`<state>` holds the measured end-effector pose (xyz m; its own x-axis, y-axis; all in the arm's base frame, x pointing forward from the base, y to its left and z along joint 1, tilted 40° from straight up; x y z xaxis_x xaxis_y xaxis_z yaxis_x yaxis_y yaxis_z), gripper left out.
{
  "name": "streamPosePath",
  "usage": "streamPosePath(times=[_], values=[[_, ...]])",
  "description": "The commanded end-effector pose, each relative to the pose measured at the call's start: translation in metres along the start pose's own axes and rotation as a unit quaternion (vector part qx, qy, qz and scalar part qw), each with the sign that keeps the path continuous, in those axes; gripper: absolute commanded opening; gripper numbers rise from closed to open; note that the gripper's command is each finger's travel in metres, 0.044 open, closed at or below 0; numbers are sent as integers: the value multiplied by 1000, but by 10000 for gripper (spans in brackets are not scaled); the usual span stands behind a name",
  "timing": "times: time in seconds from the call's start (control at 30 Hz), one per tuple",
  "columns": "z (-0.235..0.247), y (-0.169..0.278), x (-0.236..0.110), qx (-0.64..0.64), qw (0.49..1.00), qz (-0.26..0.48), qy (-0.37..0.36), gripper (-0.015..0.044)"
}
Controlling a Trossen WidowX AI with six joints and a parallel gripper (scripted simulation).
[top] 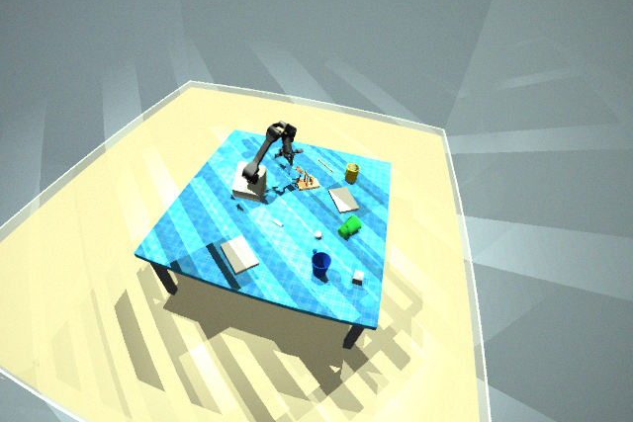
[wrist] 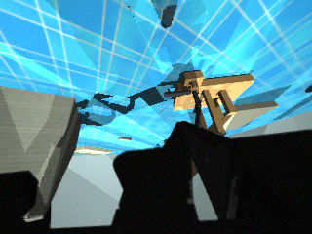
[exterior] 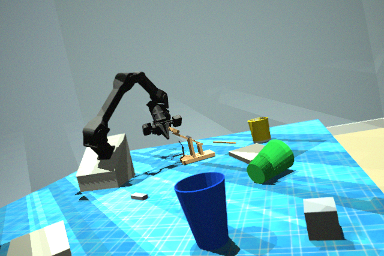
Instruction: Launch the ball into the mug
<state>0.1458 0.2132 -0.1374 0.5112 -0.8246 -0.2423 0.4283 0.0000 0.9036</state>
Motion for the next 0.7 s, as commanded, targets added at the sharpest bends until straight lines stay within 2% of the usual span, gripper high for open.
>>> streamPosePath(times=[0.0, 0.03, 0.07, 0.57, 0.6, 0.67], values=[[5, 9, -31, -13, 1000, -6, 8, 0], [5, 9, -31, -13, 1000, -6, 8, 0], [0, 6, -20, 2, 1000, -8, 14, 26], [-75, 15, -33, 196, 967, -163, 22, 420], [-80, 17, -34, 210, 962, -173, 22, 440], [-92, 22, -36, 237, 952, -192, 23, 440]])
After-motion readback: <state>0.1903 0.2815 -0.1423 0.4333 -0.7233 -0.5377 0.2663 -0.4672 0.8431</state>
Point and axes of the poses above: the point midway between the two fingers, 35 mm back from their tips, its own x axis out along the fingers, its own z axis across the jaws, y = z × x, the point moved 1 cm from there along -x, back along the fingers, and after that the axes turned 1 degree about -x, right-handed, at the moved point
